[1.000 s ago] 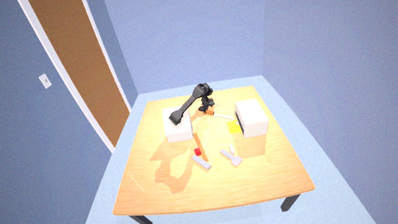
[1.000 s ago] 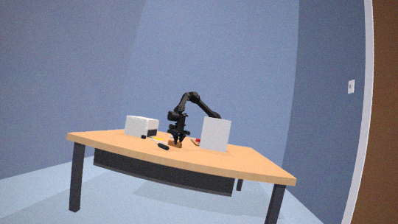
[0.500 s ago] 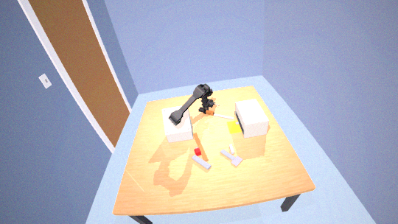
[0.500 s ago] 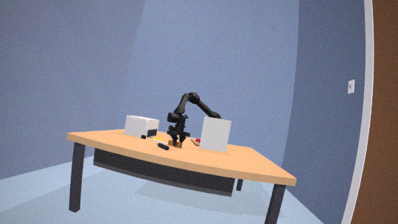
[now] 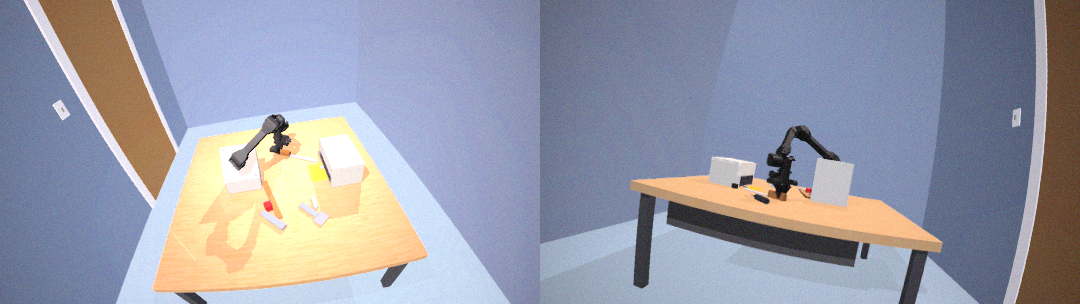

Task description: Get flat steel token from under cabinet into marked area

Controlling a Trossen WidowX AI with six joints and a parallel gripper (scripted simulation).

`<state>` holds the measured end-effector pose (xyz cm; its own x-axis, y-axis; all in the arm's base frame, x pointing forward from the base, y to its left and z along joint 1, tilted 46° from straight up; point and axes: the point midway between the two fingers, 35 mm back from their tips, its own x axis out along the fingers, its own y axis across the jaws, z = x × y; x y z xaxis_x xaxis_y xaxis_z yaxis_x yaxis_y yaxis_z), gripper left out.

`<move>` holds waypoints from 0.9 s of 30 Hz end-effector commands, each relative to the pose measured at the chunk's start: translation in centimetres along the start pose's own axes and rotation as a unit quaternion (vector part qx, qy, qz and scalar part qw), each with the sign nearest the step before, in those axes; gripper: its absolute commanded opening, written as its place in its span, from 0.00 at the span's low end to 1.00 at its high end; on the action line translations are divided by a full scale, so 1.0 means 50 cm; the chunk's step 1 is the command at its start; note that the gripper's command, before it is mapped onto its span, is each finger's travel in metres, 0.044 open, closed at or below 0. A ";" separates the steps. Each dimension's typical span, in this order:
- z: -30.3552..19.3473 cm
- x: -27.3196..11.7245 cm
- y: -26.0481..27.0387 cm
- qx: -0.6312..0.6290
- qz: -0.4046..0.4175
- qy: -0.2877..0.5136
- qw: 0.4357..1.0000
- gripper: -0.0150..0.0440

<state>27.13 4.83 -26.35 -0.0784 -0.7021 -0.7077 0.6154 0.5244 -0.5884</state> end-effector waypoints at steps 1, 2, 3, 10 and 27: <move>0.000 -0.001 0.002 0.001 0.001 0.000 1.000 0.45; 0.000 -0.001 0.002 0.001 0.001 0.000 1.000 0.44; 0.000 -0.001 0.002 0.001 0.001 0.000 1.000 0.43; 0.002 -0.001 0.002 0.001 0.001 0.000 1.000 0.25; 0.065 0.000 0.000 -0.006 -0.002 -0.002 1.000 0.25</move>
<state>28.80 3.74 -25.46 -0.0800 -0.7045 -0.7052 0.6008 0.5305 -0.5981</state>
